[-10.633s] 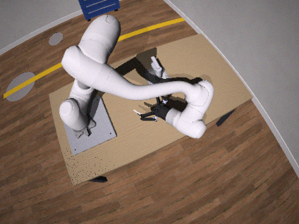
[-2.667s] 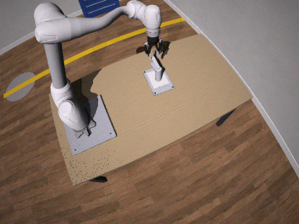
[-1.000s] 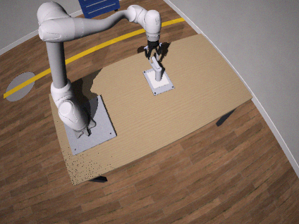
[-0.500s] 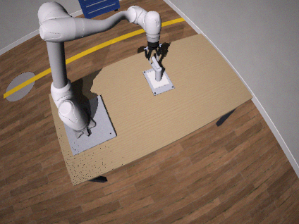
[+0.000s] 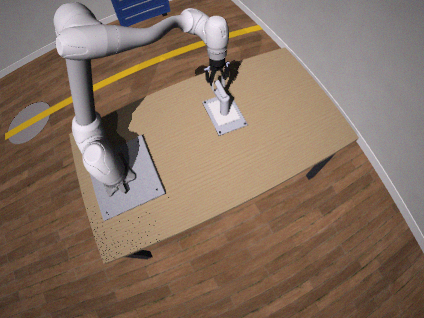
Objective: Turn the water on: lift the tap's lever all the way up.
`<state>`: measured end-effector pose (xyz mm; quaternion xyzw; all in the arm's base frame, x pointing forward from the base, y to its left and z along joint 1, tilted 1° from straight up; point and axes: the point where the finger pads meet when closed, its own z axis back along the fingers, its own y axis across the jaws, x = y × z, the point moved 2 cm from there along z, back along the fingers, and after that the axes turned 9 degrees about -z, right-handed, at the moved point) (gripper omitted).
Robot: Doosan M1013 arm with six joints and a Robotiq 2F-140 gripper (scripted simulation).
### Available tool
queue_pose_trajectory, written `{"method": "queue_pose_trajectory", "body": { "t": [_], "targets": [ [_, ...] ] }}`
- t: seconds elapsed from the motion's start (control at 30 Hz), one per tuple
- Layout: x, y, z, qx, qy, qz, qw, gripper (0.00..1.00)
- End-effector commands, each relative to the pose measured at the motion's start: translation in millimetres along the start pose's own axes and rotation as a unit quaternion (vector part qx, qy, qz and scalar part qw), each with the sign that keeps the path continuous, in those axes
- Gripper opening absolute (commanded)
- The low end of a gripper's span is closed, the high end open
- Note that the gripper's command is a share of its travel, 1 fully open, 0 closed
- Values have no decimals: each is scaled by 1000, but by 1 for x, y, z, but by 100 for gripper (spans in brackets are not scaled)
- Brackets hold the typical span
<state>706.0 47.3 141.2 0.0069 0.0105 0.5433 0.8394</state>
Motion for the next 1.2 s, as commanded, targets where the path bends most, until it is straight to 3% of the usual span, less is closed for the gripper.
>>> {"method": "queue_pose_trajectory", "body": {
  "t": [0.0,0.77,0.8,1.17],
  "targets": [
    [0,0,0,0,0,0,1000,37],
    [0,0,0,0,0,0,1000,37],
    [0,0,0,0,0,0,1000,0],
    [0,0,0,0,0,0,1000,0]
  ]
}}
